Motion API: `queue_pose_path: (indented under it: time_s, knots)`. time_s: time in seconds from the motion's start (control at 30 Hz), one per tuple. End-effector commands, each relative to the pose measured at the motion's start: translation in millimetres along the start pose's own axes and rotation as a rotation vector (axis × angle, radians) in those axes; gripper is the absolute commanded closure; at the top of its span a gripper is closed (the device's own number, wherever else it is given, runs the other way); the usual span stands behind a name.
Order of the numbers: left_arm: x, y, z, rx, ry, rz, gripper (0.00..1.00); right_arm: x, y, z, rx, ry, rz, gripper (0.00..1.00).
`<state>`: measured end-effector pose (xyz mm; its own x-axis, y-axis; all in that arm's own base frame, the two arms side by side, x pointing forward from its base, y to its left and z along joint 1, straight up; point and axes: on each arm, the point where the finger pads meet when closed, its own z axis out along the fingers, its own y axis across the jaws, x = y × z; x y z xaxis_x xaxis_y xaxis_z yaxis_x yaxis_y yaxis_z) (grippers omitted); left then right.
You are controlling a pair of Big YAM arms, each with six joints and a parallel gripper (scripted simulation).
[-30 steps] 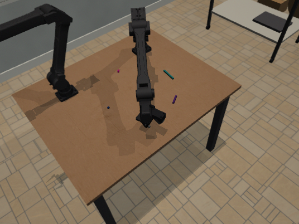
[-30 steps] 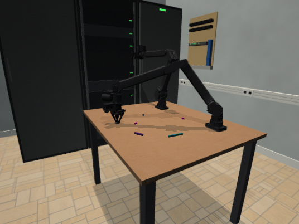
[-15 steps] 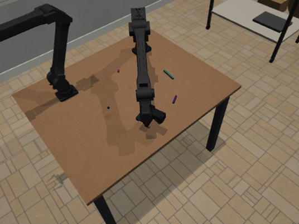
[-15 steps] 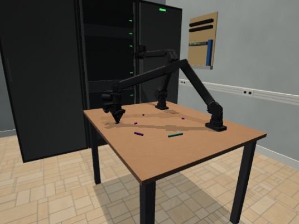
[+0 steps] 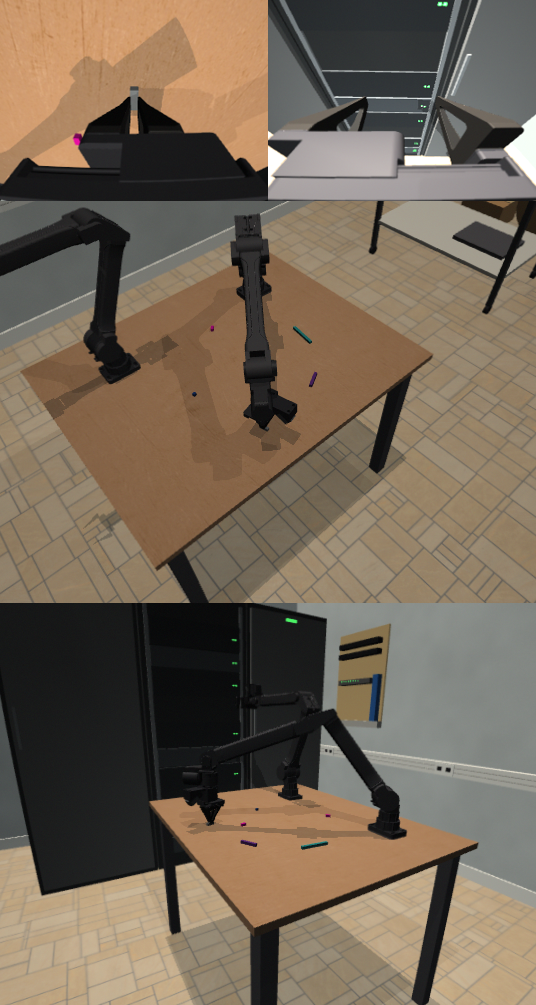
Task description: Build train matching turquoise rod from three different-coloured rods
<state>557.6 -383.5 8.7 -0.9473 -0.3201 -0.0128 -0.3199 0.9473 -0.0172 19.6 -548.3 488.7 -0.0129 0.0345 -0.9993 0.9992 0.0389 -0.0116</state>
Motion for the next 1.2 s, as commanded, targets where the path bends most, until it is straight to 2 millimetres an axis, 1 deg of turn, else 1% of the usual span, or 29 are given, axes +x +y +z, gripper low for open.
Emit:
queue_pose_path:
  time_s: [0.0, 0.23, 0.27, 0.3, 0.33, 0.4, 0.43, 0.5, 0.6, 0.7, 0.73, 0.77, 0.87, 0.93, 0.97, 1.07, 1.1, 1.17]
  knots:
    - [6.7, 0.6, 24.7, -0.025, 0.018, -0.001, 0.96, -11.5, -9.1, -4.3, 0.019, -0.035, 0.012, 0.0]
    - [7.3, 1.5, 24.1, -0.028, 0.021, -0.001, 0.96, -11.5, -9.1, -4.3, 0.019, -0.035, 0.012, 0.0]
    - [6.4, 0.2, 19.4, -0.028, 0.021, -0.001, 0.96, -11.5, -9.1, -4.3, 0.019, -0.035, 0.012, 0.0]
    - [2.8, -4.7, 10.7, -0.017, 0.012, -0.001, 0.96, -11.5, -9.1, -4.3, 0.019, -0.035, 0.012, 0.0]
    - [-3.6, -13.4, -2.7, 0.006, -0.005, -0.001, 0.96, -11.5, -9.1, -4.3, 0.019, -0.035, 0.012, 0.0]
    - [-4.3, -14.3, -16.3, 0.011, -0.008, -0.001, 0.96, -11.5, -9.1, -4.3, 0.019, -0.035, 0.012, 0.0]
    - [-7.1, -18.1, -53.8, 0.049, -0.036, -0.001, 0.96, -11.5, -9.1, -4.3, 0.019, -0.035, 0.012, 0.0]
    - [-6.7, -17.5, -68.3, 0.049, -0.036, -0.001, 0.96, -11.5, -9.1, -4.3, 0.019, -0.035, 0.012, 0.0]
    - [-6.5, -17.2, -75.9, 0.05, -0.037, -0.001, 0.96, -11.5, -9.1, -4.3, 0.019, -0.035, 0.012, 0.0]
    - [-5.8, -16.3, -75.6, 0.04, -0.029, -0.001, 0.96, -11.5, -9.1, -4.3, 0.019, -0.035, 0.012, 0.0]
    - [-5.8, -16.4, -88.8, 0.046, -0.034, -0.001, 0.96, -11.5, -9.1, -4.3, 0.019, -0.035, 0.012, 0.0]
    - [-5.7, -16.2, -97.8, 0.048, -0.035, -0.001, 0.96, -11.5, -9.1, -4.3, 0.019, -0.035, 0.012, 0.0]
    - [-5.1, -15.4, -117.0, 0.049, -0.036, -0.001, 0.96, -11.5, -9.1, -4.3, 0.019, -0.035, 0.012, 0.0]
    - [-4.4, -14.4, -101.8, 0.021, -0.015, -0.001, 0.96, -11.5, -9.1, -4.3, 0.019, -0.035, 0.012, 0.0]
    - [-4.2, -14.2, -101.1, 0.017, -0.013, -0.001, 0.96, -11.5, -9.1, -4.3, 0.019, -0.035, 0.012, 0.0]
    - [-4.4, -14.4, -111.6, 0.026, -0.019, -0.001, 0.96, -11.5, -9.1, -4.3, 0.019, -0.035, 0.012, 0.0]
    - [2.2, -5.4, -97.5, -0.004, 0.003, -0.001, 0.96, -11.5, -9.1, -4.3, 0.019, -0.035, 0.012, 0.0]
    - [3.6, -3.6, -91.1, -0.014, 0.011, -0.001, 0.96, -11.5, -9.1, -4.3, 0.019, -0.035, 0.012, 0.0]
